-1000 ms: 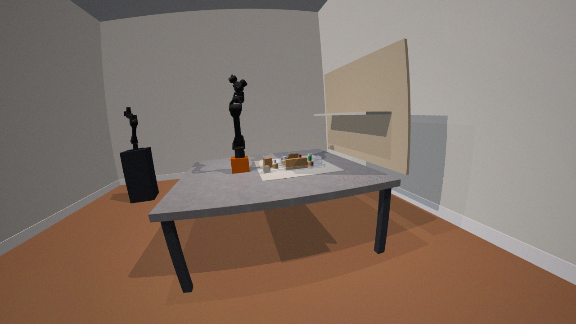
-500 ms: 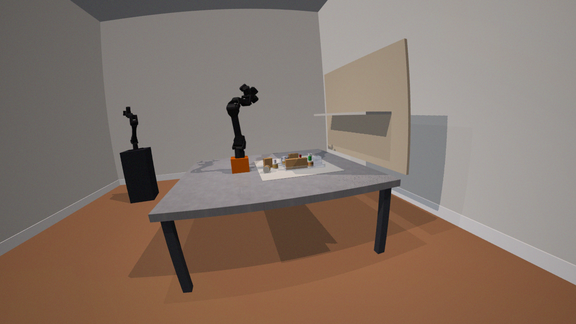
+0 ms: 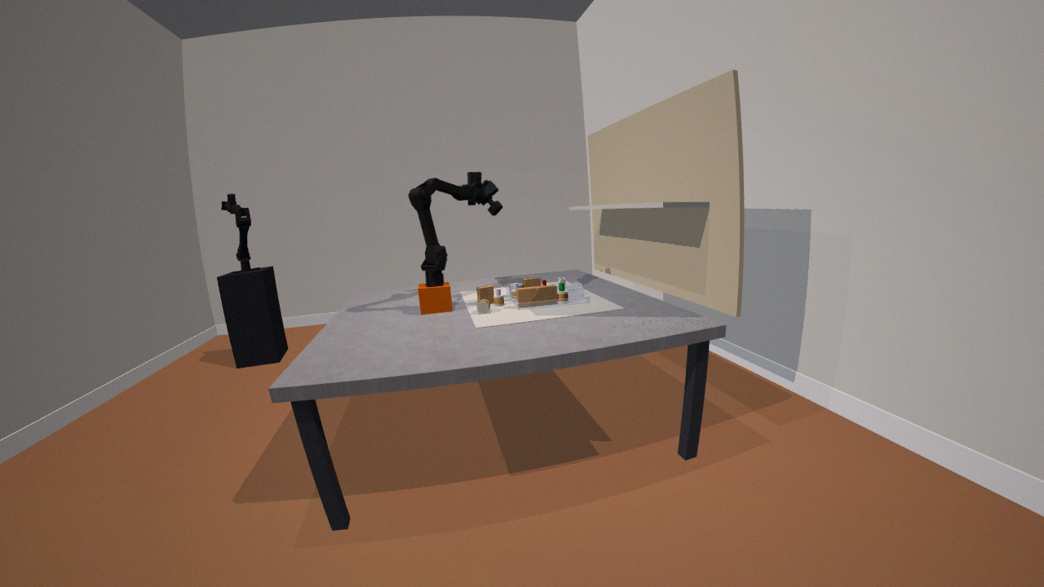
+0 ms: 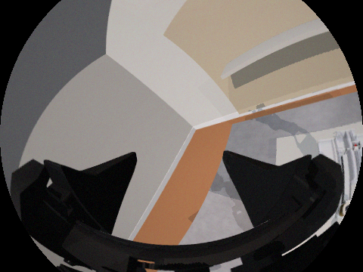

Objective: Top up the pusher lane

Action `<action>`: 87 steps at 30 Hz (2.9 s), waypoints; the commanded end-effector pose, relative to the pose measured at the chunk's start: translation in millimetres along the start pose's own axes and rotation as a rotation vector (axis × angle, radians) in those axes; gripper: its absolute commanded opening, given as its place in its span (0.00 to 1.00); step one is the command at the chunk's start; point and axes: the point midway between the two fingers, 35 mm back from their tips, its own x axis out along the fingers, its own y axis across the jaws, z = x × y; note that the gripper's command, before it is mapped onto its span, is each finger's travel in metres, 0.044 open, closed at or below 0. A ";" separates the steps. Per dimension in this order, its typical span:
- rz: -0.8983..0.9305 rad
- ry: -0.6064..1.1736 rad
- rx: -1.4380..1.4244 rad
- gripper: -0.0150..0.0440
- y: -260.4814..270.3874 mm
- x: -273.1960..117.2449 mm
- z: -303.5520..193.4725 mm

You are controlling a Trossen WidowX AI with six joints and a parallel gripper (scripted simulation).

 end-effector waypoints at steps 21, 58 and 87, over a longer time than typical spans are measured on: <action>-1.141 0.459 0.148 1.00 -334.3 -193.0 -44.9; -1.311 0.702 0.379 1.00 -401.3 -274.0 -131.8; -1.311 0.703 0.380 0.52 -418.5 -272.0 -148.0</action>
